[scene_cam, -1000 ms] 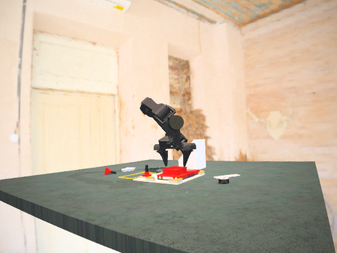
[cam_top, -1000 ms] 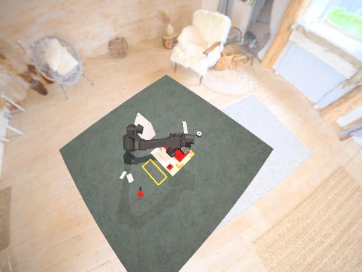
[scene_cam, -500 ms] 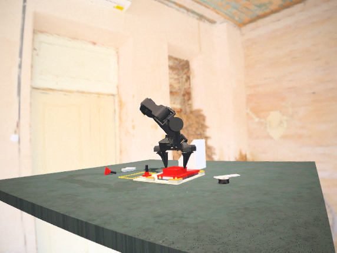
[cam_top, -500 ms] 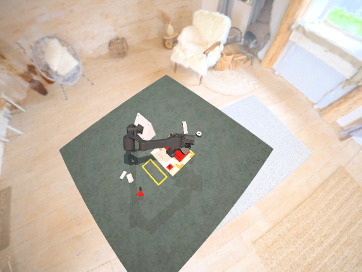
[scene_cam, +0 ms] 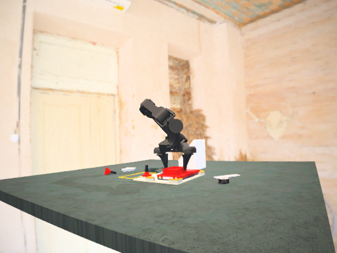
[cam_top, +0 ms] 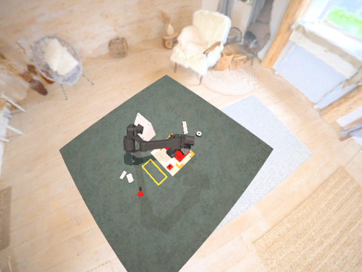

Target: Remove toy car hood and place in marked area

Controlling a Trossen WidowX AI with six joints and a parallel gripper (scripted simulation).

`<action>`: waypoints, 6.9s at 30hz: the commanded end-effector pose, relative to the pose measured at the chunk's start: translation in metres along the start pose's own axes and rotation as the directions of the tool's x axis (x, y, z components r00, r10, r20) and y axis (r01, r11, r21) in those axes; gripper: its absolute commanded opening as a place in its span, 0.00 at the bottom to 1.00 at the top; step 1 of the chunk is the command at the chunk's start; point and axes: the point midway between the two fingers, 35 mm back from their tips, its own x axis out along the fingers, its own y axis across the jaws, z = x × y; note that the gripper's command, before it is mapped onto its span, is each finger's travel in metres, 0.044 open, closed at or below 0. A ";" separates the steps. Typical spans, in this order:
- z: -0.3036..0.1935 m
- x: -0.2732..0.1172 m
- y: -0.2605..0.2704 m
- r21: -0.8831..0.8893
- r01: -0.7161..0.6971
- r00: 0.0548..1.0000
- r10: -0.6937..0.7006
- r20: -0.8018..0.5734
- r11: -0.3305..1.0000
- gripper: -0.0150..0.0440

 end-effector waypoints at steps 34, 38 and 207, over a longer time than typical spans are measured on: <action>0.000 0.001 0.000 0.000 0.000 1.000 0.000 0.000 1.000 0.31; 0.000 -0.002 0.000 0.000 0.000 1.000 0.000 0.000 1.000 0.25; -0.025 -0.029 -0.232 -0.004 0.003 1.000 -0.003 -0.003 1.000 0.25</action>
